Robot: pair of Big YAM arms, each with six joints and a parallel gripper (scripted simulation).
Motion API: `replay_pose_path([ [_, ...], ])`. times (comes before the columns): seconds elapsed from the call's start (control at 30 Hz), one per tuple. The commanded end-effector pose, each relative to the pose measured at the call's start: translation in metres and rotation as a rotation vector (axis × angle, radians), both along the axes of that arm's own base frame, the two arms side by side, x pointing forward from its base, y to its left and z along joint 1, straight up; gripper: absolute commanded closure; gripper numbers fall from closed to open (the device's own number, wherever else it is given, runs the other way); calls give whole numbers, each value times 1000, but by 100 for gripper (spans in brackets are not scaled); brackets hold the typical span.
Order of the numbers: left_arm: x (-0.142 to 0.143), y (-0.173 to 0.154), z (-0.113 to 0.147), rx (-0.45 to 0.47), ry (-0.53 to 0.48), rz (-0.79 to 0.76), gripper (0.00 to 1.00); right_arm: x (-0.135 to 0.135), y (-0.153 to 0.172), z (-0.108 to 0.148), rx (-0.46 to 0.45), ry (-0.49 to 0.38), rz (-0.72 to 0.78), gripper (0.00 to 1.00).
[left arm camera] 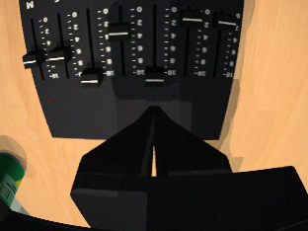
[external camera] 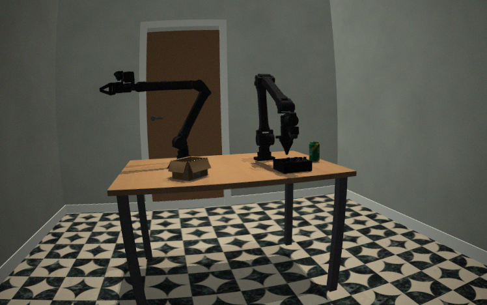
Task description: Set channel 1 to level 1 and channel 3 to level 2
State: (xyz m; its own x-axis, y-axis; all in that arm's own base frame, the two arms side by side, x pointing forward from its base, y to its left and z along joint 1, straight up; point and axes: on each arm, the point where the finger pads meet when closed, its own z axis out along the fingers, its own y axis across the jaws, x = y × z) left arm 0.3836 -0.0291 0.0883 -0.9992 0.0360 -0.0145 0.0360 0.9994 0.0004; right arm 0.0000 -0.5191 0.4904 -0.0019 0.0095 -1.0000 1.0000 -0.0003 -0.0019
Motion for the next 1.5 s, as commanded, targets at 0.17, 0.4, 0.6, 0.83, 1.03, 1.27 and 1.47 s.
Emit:
replay_pose_path([
  [0.17, 2, -1, -9, -1, 14, -8, 100, -3, 0, 24, -59, -8, -3, 0],
  [0.4, 2, -1, -9, -1, 14, -8, 100, -3, 0, 24, -59, -8, -3, 0],
  [0.6, 2, -1, -9, -1, 14, -8, 100, -3, 0, 24, -59, -8, -3, 0],
  [0.83, 0, -1, -11, -1, 18, -8, 100, -3, 0, 24, -59, -8, -3, 0],
  [1.03, -4, -2, -11, -1, 19, -9, 100, -3, 0, 24, -59, -8, -3, 0],
  [1.27, 1, -3, 0, -3, -9, -9, 100, -3, 0, 24, -59, -8, -3, 0],
  [1.47, 1, -3, 0, -3, -9, -9, 100, -3, 0, 24, -59, -8, -3, 0],
])
